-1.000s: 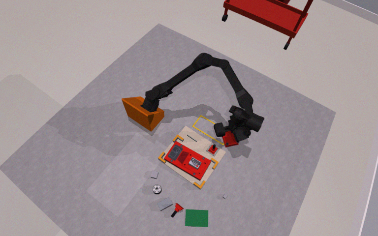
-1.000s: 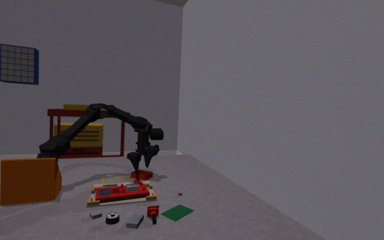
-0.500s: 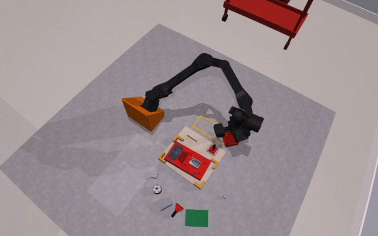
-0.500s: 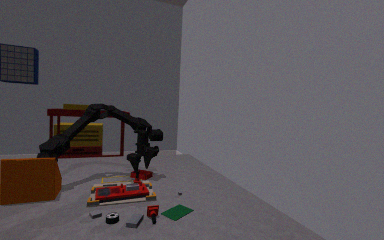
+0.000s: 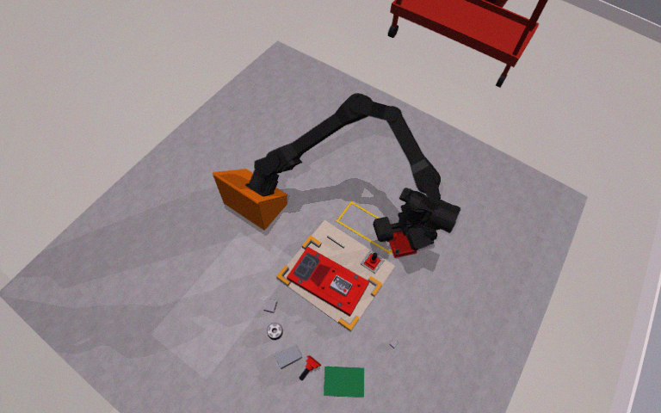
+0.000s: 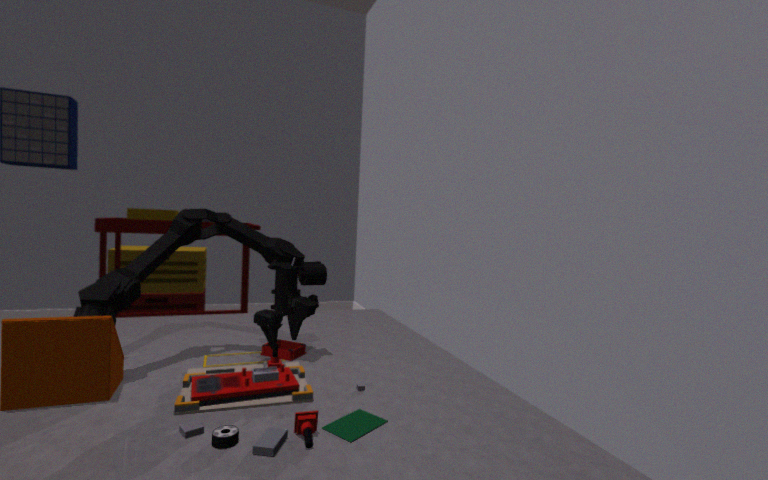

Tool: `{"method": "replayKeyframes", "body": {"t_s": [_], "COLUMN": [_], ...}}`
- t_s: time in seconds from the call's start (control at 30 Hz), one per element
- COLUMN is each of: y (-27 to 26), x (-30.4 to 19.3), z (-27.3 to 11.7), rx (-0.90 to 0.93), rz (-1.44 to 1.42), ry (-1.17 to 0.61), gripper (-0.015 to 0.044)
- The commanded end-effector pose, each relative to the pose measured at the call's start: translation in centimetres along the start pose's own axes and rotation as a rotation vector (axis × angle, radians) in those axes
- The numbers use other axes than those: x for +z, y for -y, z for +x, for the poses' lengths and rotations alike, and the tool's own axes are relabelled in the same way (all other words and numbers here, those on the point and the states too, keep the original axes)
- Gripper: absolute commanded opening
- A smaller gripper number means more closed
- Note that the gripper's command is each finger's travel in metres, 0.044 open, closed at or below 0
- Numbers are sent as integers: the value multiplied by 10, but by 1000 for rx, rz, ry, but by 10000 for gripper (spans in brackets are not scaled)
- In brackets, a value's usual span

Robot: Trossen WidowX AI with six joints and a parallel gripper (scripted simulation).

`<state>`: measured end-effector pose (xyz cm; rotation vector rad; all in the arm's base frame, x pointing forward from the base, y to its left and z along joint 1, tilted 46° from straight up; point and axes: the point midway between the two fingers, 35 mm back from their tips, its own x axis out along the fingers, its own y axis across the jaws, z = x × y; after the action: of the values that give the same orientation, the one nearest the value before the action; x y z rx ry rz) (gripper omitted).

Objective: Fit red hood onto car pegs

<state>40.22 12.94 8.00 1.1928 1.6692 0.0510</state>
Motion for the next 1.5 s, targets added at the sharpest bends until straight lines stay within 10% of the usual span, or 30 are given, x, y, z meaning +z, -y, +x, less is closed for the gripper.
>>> {"method": "replayKeyframes", "body": {"t_s": [0.0,0.6,1.47], "y": [0,0,0], "x": [1,0,0], "z": [3,12,-3], "rx": [1,1,1], "rz": [7,7,1], "ry": [-1,-2,-1], "gripper": [440,440,0]}}
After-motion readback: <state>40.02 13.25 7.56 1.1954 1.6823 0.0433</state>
